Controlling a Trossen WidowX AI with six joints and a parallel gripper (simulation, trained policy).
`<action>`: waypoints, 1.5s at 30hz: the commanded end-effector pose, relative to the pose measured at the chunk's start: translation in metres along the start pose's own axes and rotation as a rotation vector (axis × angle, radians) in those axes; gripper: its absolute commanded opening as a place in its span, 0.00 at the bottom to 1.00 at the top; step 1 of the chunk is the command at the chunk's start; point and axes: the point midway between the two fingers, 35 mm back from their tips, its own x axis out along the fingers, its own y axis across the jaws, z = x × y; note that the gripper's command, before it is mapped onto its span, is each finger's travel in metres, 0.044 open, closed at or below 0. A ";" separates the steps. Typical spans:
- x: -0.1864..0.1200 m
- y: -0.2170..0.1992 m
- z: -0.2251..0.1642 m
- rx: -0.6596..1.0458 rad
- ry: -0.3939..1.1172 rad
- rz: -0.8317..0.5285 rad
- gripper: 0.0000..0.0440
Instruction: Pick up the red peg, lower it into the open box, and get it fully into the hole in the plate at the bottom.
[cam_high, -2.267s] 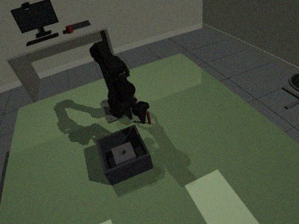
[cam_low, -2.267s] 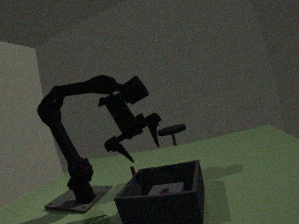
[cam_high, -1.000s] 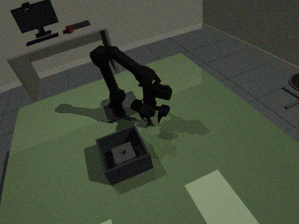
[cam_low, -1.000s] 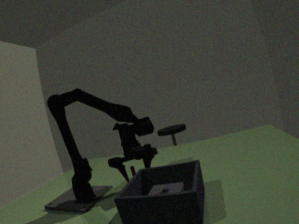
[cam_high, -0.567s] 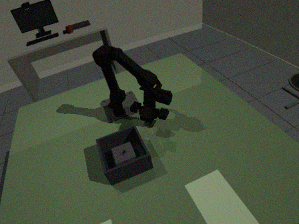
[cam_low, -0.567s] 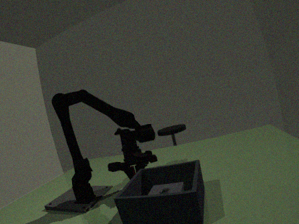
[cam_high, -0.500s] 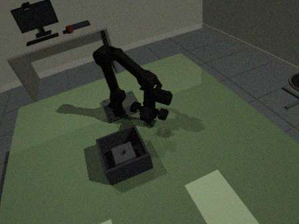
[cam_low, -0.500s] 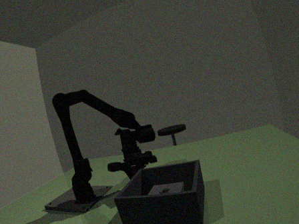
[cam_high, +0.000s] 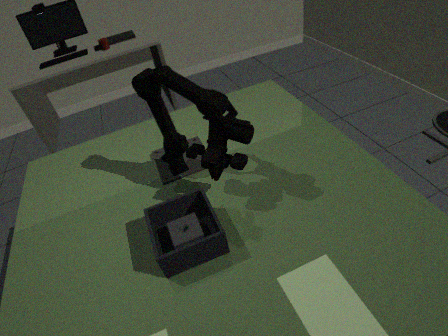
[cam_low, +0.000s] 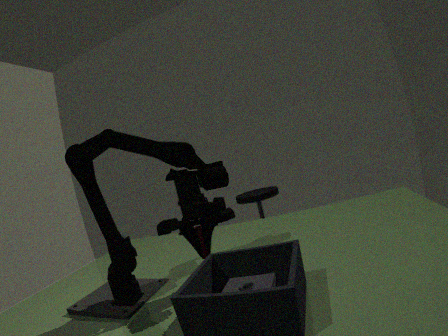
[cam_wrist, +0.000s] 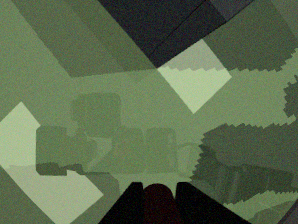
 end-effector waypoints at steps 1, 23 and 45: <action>-0.014 -0.001 0.015 0.027 -0.034 0.015 0.00; -0.022 -0.012 0.119 0.277 -0.186 0.032 0.00; 0.032 -0.024 0.183 0.216 -0.167 0.017 0.01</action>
